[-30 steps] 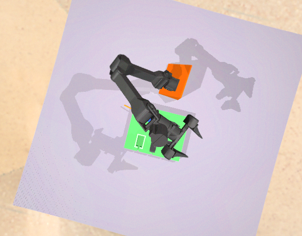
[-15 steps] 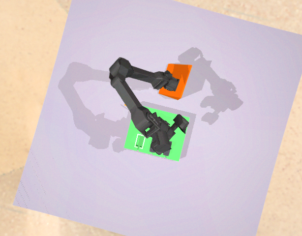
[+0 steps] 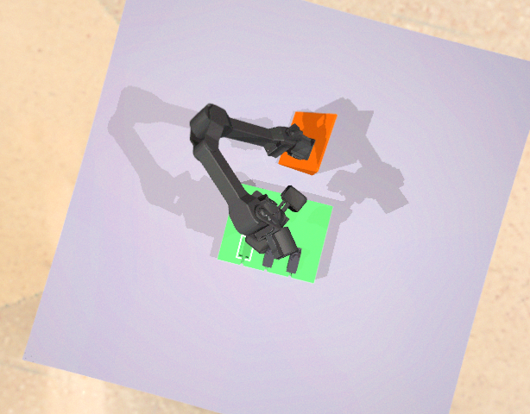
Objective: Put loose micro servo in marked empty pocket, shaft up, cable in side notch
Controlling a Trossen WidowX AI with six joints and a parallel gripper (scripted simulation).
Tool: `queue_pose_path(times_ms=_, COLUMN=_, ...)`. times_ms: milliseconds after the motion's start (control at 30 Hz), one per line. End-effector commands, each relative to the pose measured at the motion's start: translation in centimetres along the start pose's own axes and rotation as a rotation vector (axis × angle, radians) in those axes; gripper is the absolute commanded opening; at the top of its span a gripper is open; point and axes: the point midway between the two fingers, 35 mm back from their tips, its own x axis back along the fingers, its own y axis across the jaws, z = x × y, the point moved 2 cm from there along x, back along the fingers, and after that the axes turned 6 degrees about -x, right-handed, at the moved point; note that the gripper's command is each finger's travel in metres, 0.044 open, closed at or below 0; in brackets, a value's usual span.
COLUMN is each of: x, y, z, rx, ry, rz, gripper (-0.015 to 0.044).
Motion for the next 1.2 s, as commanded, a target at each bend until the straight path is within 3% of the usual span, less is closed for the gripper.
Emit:
queue_pose_path(times_ms=0, x=-1.0, y=0.1, z=-2.2, rx=0.033, ry=-0.113, rz=-0.014, gripper=0.044)
queue_pose_path(times_ms=167, x=-1.6, y=0.5, z=-4.1, rx=0.07, ry=-0.214, rz=-0.028, gripper=0.044)
queue_pose_path(times_ms=1167, x=-6.1, y=0.8, z=-5.1, rx=0.069, ry=-0.215, rz=-0.029, gripper=0.044)
